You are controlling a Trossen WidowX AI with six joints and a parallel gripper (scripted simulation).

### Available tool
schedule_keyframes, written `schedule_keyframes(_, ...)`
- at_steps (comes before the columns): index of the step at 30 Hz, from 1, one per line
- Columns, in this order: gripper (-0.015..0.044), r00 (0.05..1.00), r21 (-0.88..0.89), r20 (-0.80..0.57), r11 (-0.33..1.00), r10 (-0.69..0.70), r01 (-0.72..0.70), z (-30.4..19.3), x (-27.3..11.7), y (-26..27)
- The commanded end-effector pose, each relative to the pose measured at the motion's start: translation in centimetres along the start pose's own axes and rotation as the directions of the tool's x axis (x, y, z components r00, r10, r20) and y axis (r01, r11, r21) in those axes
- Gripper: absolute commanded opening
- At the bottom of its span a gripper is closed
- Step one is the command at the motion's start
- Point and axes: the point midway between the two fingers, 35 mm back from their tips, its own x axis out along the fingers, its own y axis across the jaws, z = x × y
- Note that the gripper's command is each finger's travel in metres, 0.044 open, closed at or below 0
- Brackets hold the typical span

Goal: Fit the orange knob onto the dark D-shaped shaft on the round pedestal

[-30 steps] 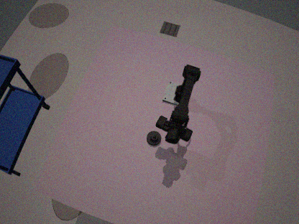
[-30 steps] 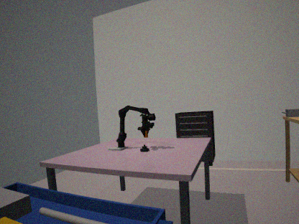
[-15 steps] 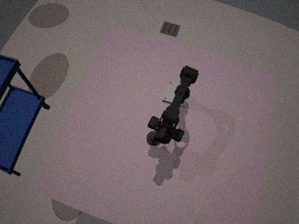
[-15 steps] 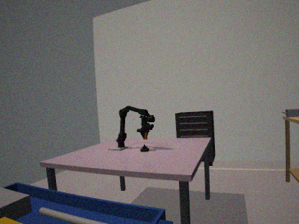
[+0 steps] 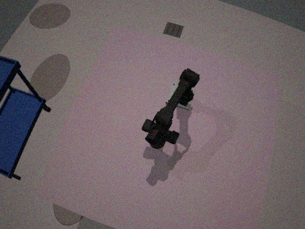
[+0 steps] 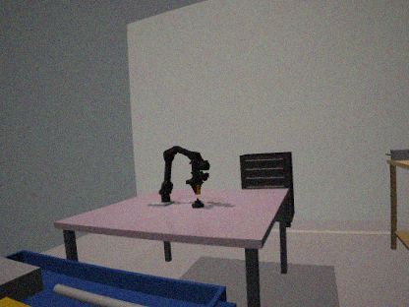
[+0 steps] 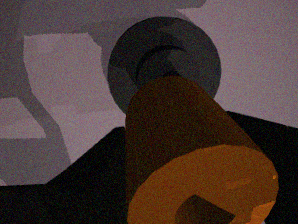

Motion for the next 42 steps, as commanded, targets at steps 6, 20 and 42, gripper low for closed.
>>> schedule_keyframes(6,0.0,1.0,-0.01,0.004,1.0,0.0,0.001,0.3,1.0,-0.9)
schedule_keyframes(20,0.0,1.0,-0.006,0.004,1.0,0.0,0.0,0.3,2.6,-0.9)
schedule_keyframes(42,0.0,1.0,-0.006,0.004,1.0,0.0,0.0,0.3,2.9,-1.0)
